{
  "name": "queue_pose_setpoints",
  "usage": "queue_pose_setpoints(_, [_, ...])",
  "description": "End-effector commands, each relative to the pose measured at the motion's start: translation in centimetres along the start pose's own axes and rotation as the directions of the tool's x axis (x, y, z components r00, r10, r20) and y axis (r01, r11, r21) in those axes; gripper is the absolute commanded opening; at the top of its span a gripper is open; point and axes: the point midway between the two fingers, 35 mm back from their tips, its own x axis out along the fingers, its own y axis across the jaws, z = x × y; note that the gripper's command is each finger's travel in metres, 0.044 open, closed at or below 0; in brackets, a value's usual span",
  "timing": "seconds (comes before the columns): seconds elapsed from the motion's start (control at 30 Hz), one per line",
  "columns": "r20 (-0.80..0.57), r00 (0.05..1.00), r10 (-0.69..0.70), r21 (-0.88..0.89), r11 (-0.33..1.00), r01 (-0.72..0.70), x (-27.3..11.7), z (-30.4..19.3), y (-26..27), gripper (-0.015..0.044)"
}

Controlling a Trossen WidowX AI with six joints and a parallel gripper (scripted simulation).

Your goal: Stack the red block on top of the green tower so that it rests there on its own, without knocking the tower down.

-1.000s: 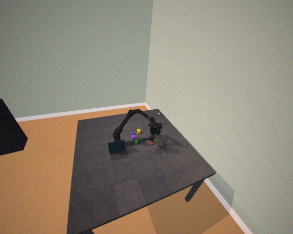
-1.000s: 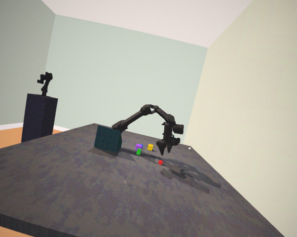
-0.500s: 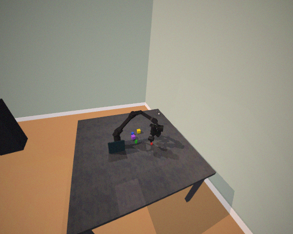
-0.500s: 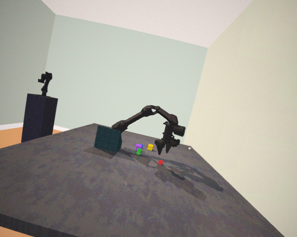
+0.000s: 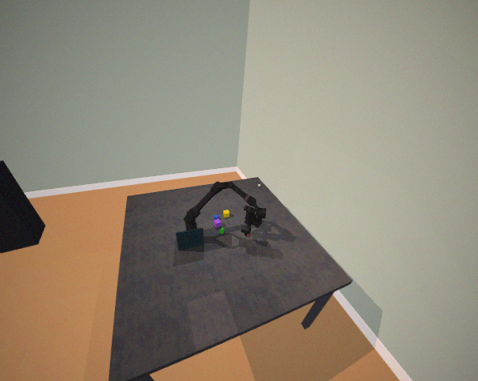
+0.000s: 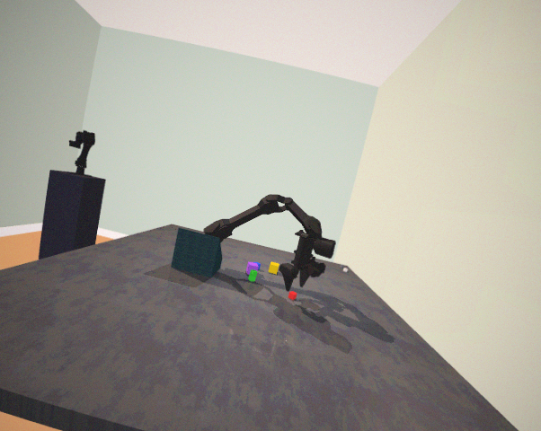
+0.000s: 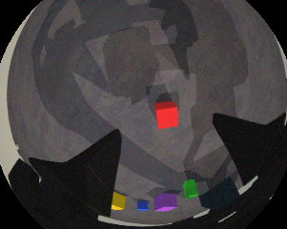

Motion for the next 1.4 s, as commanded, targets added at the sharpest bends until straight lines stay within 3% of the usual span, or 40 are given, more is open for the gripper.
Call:
queue_pose_setpoints(0.0, [-0.006, 1.0, 0.003, 0.006, 1.0, -0.003, 0.8, 0.0, -0.1, 0.044])
queue_pose_setpoints(0.5, [-0.007, 1.0, 0.004, 0.006, 1.0, -0.004, 3.0, -0.1, -0.1, 0.044])
queue_pose_setpoints(1.07, [-0.007, 1.0, 0.004, 0.006, 1.0, -0.004, 3.0, -0.1, -0.1, 0.044])
queue_pose_setpoints(1.37, [-0.007, 1.0, 0.004, 0.006, 1.0, -0.004, 3.0, -0.1, -0.1, 0.0204])
